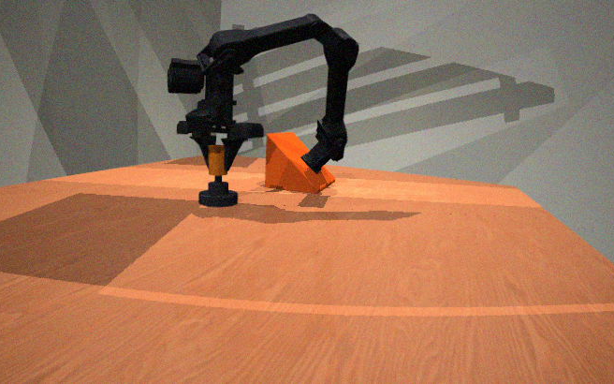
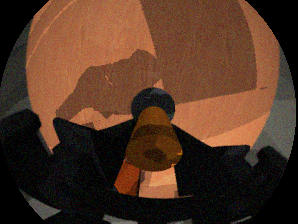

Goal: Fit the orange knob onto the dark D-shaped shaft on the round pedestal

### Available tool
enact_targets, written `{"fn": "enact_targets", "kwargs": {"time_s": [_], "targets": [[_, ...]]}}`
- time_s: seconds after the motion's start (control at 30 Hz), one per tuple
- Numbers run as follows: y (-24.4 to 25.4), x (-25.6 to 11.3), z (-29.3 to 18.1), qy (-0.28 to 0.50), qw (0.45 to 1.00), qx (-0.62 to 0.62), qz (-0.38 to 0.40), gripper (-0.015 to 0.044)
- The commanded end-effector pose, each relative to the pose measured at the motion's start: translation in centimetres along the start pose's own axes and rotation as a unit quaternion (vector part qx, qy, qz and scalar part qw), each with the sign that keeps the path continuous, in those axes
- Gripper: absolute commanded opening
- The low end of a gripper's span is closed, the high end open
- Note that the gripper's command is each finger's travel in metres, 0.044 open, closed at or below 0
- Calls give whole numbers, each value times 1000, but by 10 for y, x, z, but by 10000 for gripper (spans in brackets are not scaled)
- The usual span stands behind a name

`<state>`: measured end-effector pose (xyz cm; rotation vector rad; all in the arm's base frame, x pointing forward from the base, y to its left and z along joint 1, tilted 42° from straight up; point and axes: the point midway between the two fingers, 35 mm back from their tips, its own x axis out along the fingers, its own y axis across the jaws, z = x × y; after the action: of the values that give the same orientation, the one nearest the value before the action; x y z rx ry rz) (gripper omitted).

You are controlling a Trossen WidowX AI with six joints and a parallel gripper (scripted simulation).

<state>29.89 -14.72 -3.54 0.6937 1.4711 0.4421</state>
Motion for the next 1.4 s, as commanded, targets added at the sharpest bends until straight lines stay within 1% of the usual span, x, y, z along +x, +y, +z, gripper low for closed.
{"fn": "enact_targets", "kwargs": {"time_s": [0.0, 0.13, 0.5, 0.57, 0.77, 1.37], "targets": [[0, -3, -1, -5, 1000, 0, -1, 0], [1, 2, -1, -5, 1000, 0, -1, 0], [2, -3, 1, -5, 1000, 0, -1, 0], [2, -3, 1, -5, 1000, -13, -1, 0], [2, -4, 2, -5, 994, -105, -1, 0], [-2, 2, 5, -5, 994, -105, -1, 0]]}}
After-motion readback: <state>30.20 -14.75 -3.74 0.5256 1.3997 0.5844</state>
